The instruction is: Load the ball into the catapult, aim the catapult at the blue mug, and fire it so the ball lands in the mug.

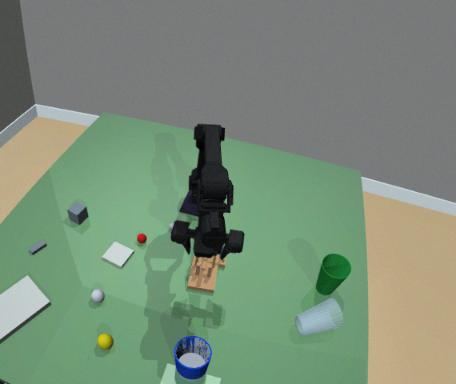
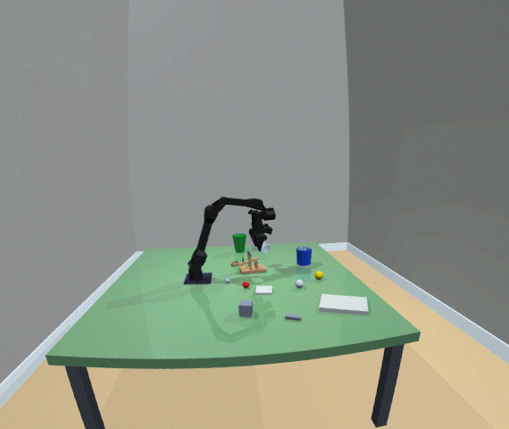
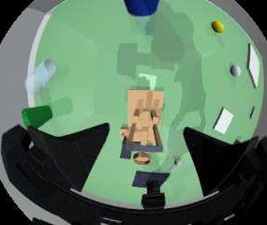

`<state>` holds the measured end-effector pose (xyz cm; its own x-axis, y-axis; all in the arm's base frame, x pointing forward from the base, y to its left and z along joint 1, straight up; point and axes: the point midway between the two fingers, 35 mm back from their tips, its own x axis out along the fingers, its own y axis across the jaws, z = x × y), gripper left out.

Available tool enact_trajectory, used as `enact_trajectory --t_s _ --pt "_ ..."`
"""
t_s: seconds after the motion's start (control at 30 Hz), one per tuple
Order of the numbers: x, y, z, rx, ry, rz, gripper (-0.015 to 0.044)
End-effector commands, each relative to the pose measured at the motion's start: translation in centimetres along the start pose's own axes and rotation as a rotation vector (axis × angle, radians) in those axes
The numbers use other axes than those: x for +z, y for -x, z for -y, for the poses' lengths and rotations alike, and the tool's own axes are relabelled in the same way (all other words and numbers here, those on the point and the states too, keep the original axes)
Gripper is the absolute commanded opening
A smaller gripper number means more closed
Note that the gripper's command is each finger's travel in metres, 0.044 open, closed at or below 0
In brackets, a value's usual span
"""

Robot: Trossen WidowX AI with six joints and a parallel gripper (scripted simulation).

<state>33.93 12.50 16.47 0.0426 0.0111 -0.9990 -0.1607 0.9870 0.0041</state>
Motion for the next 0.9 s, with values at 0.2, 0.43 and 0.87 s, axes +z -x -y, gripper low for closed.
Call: enact_trajectory --t_s 0.2,0.43,0.87 --pt "-0.4 -2.5 0.0 0.003 0.005 -0.007 0.0440" --pt "-0.5 -4.3 0.0 0.003 0.005 -0.008 0.0440" --pt "-0.4 -6.2 0.0 0.003 0.005 -0.007 0.0440"
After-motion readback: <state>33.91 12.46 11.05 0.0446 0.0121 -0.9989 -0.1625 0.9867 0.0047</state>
